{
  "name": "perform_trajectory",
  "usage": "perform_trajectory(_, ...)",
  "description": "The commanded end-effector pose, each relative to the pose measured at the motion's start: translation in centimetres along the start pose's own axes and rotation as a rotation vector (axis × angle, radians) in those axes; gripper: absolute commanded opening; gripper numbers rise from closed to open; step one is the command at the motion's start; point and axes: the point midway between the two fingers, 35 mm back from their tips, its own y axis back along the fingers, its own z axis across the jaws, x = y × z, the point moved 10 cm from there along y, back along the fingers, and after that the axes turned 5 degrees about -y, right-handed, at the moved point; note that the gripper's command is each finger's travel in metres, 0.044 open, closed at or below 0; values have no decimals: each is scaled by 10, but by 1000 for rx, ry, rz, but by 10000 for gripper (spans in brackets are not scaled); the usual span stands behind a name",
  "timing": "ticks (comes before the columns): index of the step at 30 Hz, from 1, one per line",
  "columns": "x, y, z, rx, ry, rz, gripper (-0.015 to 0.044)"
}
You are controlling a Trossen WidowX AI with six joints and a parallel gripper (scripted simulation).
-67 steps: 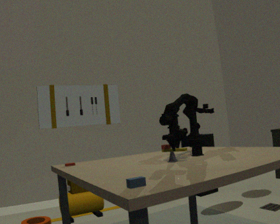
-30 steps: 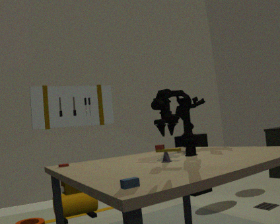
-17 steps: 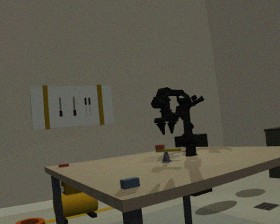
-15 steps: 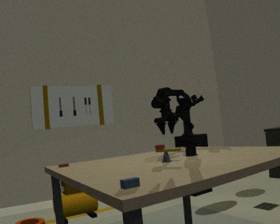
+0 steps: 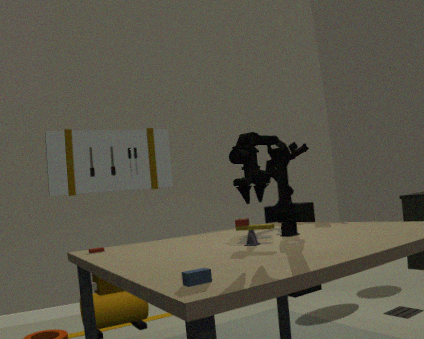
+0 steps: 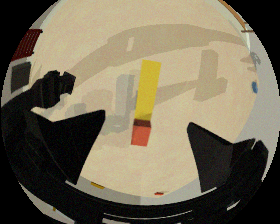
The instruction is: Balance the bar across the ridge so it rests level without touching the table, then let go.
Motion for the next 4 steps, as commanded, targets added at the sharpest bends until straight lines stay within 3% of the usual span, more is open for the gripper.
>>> perform_trajectory(1, 0, 0, 0, -3, 0, 0, 440)
perform_trajectory(4, 0, 0, 0, -3, 0, 0, 440)
